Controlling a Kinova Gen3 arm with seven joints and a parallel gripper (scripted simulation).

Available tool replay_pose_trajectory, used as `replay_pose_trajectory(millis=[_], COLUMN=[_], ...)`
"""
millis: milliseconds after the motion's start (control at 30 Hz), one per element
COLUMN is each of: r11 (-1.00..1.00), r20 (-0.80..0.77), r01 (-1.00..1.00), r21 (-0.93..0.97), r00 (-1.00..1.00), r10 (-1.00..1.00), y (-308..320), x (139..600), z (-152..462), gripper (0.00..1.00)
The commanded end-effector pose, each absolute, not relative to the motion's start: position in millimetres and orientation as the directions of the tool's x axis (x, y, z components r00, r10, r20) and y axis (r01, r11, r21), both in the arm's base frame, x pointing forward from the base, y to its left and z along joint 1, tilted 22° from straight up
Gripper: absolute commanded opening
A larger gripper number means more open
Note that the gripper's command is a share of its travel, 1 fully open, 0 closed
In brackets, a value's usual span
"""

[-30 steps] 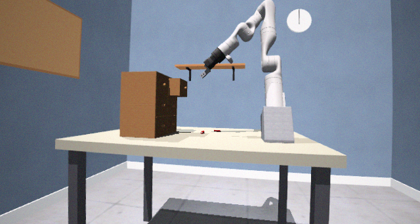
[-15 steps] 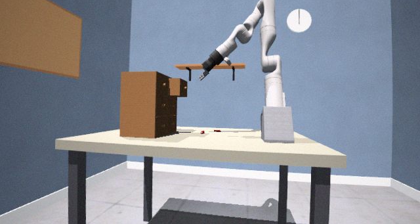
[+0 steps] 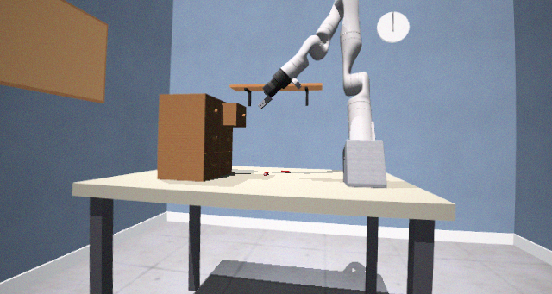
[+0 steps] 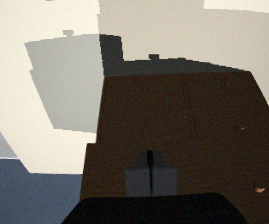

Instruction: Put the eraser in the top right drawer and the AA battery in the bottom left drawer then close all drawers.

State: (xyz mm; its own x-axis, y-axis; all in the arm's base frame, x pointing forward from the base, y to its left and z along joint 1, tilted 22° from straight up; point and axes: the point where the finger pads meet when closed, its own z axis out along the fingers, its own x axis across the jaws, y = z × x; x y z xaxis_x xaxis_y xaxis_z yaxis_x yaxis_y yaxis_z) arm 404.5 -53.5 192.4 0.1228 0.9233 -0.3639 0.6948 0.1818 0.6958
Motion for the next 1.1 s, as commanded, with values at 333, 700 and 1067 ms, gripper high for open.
replay_pose_trajectory(millis=[333, 700, 1067], r11=[0.183, 0.182, 0.186], r20=[-0.365, -0.365, -0.367], r01=[0.676, 0.677, 0.678], r21=[0.714, 0.713, 0.711], r00=[0.137, 0.136, 0.133], r10=[0.921, 0.921, 0.921], y=[-65, -71, -75], x=[409, 417, 421], z=[179, 168, 160], gripper=[0.0, 0.0, 0.0])
